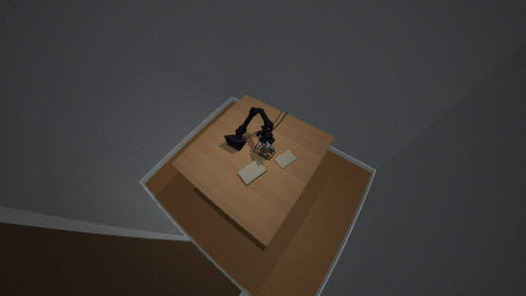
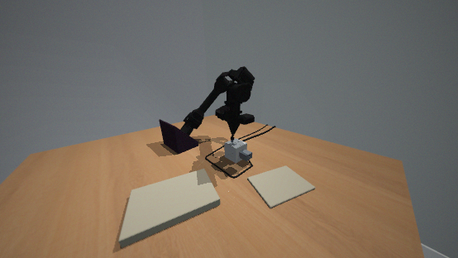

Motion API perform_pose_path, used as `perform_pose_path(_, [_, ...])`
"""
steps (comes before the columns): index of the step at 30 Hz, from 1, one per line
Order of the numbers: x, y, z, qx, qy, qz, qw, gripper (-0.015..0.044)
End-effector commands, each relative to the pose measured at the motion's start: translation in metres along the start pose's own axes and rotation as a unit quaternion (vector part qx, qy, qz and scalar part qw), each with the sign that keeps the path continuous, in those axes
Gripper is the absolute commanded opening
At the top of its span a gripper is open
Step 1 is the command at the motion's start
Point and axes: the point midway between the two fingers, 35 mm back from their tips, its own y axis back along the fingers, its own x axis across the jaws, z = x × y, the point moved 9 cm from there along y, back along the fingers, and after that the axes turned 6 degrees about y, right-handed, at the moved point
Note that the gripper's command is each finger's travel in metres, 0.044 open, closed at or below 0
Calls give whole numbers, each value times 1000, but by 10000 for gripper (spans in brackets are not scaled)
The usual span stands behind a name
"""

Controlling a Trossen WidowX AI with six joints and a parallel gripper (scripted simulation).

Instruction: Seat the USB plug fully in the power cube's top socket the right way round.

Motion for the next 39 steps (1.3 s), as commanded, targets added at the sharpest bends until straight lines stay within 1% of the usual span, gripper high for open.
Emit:
perform_pose_path(1, [0, 0, -1, 1, 4, 2, 1000, 0])
perform_pose_path(39, [1, -5, -5, 1, 16, 2, 1000, 0])
